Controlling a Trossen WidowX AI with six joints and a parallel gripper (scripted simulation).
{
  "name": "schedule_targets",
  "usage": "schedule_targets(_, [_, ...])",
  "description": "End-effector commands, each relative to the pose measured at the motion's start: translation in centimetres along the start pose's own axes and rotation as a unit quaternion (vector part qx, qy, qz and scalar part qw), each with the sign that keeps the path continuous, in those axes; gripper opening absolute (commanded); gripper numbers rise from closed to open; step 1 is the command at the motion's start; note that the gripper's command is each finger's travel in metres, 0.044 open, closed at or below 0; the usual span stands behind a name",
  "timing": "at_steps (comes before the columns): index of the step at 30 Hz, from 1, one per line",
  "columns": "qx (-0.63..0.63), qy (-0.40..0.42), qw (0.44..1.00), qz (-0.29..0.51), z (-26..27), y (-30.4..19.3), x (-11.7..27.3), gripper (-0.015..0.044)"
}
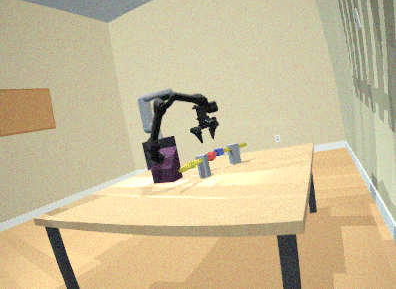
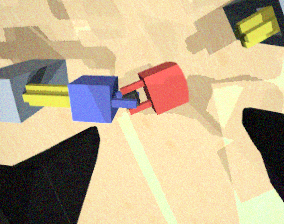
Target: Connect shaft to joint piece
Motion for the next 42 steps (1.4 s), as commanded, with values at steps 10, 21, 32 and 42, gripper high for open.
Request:
schedule_targets(10, [0.205, -0.033, 0.978, -0.001, 0.6, -0.8, 3.9, 0.044])
schedule_targets(21, [0.208, -0.035, 0.978, -0.001, -3.4, -0.6, 1.8, 0.044])
schedule_targets(32, [0.17, -0.037, 0.985, -0.002, -6.5, -1.1, -0.2, 0.044])
schedule_targets(42, [0.018, -0.036, 0.999, -0.007, -6.6, -1.0, -0.6, 0.044])
Point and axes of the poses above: the point midway between the two fingers, 35 mm back from their tips, its own x axis back along the fingers, its own z axis across the jaws, y = z × x, the point moved 10 cm from there along x, back along the fingers, and after that the axes turned 15 degrees about x, right-handed, at the moved point
